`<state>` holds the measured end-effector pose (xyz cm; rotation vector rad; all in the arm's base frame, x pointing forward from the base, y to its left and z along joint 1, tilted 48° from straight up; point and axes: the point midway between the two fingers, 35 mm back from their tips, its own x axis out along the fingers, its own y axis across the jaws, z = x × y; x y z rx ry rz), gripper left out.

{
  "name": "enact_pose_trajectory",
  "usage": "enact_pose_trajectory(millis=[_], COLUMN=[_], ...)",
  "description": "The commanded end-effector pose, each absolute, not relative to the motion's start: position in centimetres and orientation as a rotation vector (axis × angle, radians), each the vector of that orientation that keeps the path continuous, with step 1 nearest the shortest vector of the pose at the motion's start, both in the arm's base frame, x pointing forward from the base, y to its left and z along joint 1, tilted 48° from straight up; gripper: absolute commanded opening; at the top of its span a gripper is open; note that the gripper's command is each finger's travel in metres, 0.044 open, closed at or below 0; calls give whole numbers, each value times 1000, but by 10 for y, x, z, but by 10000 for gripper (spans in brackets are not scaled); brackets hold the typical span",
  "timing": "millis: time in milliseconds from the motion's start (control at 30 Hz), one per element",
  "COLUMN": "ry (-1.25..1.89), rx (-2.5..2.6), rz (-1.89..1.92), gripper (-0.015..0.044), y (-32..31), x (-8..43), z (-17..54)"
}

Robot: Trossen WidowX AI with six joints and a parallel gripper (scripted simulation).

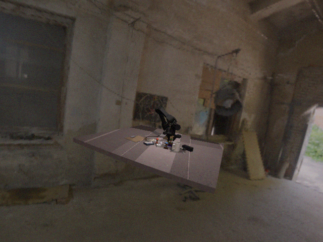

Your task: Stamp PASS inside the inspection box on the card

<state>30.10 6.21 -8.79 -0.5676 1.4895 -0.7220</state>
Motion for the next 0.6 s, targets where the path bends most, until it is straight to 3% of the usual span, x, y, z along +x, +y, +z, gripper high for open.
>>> enact_pose_trajectory(millis=[0,567], ry=[1484,1485], rx=[-558,-557], rz=[-719,-718], gripper=[0,0], y=[68,89], x=[304,305], z=[-84,-65])
